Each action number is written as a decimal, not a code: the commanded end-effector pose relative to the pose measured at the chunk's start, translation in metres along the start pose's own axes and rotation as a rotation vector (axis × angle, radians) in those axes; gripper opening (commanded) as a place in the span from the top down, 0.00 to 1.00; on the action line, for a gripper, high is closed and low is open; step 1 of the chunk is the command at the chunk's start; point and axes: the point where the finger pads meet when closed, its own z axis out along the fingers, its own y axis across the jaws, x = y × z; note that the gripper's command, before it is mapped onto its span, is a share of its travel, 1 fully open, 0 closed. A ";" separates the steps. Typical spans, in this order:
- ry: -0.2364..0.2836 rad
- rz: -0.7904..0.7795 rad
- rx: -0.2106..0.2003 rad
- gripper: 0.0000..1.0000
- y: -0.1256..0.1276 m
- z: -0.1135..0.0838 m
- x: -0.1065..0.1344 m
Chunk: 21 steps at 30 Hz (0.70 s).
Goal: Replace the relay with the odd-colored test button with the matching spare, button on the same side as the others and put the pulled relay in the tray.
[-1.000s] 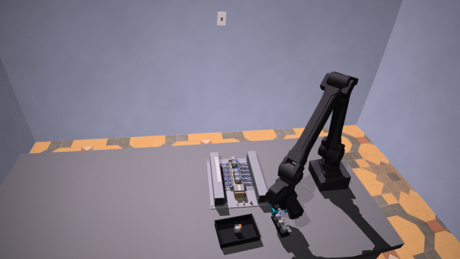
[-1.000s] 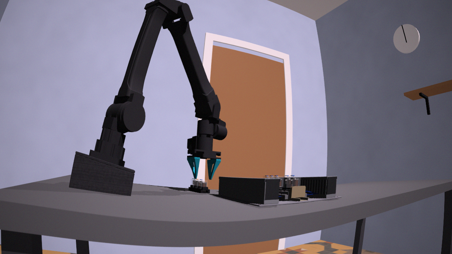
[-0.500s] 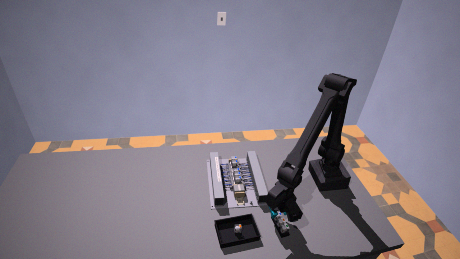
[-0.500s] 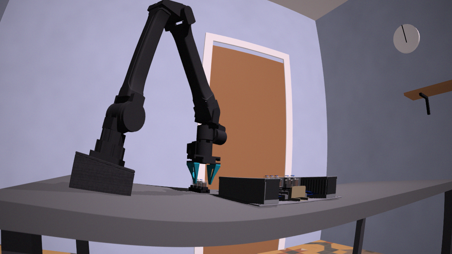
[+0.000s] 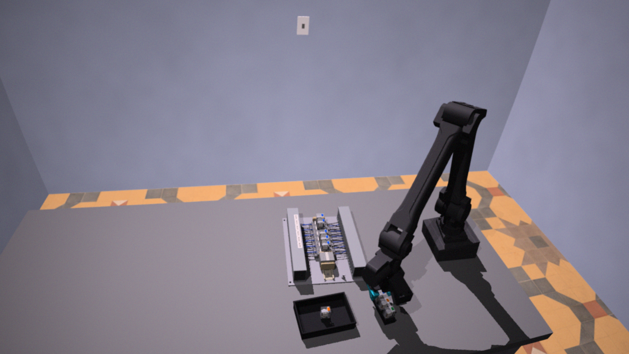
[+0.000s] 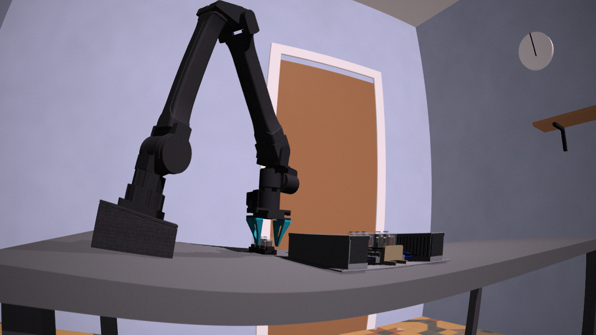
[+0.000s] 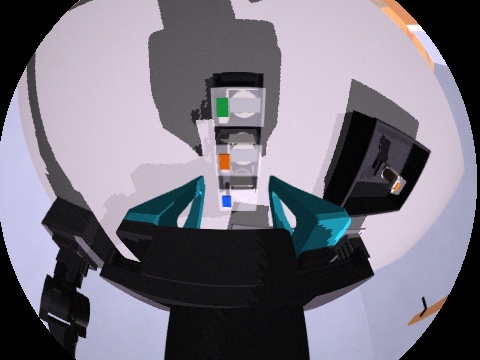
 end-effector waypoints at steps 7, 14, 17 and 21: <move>-0.017 0.004 0.025 0.41 -0.014 -0.001 -0.003; -0.024 0.006 0.038 0.41 -0.018 -0.006 -0.005; -0.025 0.006 0.041 0.41 -0.019 -0.007 -0.005; -0.026 0.006 0.043 0.41 -0.020 -0.008 -0.005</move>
